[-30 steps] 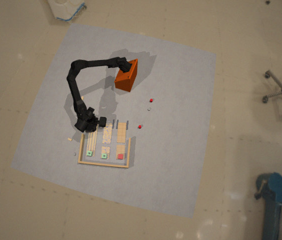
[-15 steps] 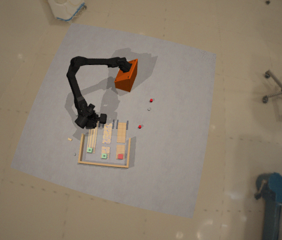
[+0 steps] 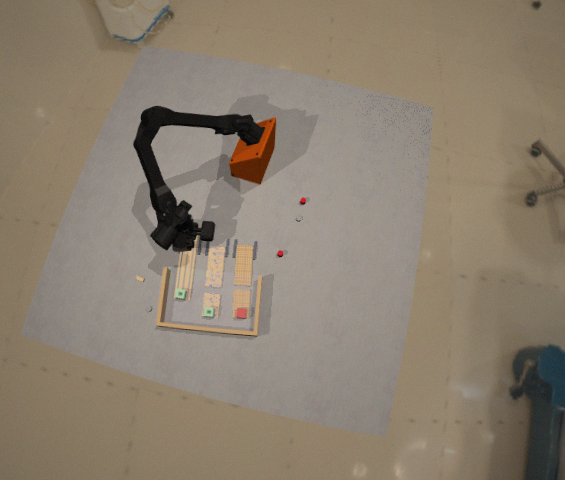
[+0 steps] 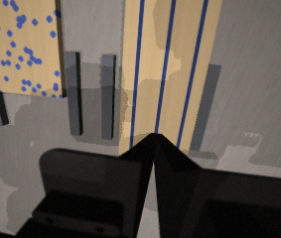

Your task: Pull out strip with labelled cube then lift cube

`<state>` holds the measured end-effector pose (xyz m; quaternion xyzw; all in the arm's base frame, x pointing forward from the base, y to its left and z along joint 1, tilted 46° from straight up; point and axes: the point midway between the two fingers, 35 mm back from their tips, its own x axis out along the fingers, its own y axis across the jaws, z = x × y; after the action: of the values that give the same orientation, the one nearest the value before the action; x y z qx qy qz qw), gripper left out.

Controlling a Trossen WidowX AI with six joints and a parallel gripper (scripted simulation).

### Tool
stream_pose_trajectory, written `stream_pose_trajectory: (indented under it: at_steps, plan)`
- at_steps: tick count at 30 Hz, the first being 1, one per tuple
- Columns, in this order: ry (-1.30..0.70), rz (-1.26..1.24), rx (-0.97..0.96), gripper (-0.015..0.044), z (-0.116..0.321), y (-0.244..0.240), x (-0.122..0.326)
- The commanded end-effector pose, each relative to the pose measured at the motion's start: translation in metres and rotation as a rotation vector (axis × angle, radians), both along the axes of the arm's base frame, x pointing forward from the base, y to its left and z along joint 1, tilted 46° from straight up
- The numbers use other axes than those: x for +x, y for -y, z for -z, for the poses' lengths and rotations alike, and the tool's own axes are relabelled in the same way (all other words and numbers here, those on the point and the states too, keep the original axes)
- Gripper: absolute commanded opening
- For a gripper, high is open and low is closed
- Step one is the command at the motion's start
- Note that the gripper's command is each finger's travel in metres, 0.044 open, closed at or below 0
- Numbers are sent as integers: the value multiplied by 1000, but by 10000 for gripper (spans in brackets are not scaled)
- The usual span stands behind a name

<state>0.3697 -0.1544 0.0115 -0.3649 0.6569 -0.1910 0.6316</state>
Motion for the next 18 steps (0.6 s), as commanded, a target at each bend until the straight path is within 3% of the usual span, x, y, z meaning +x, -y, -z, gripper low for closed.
stream_pose_trajectory:
  at_steps: [1, 18]
  plan:
    - [-21, 13, 0, 0, 3, 7, -14]
    - [-22, 13, -1, 0, 0, 12, -38]
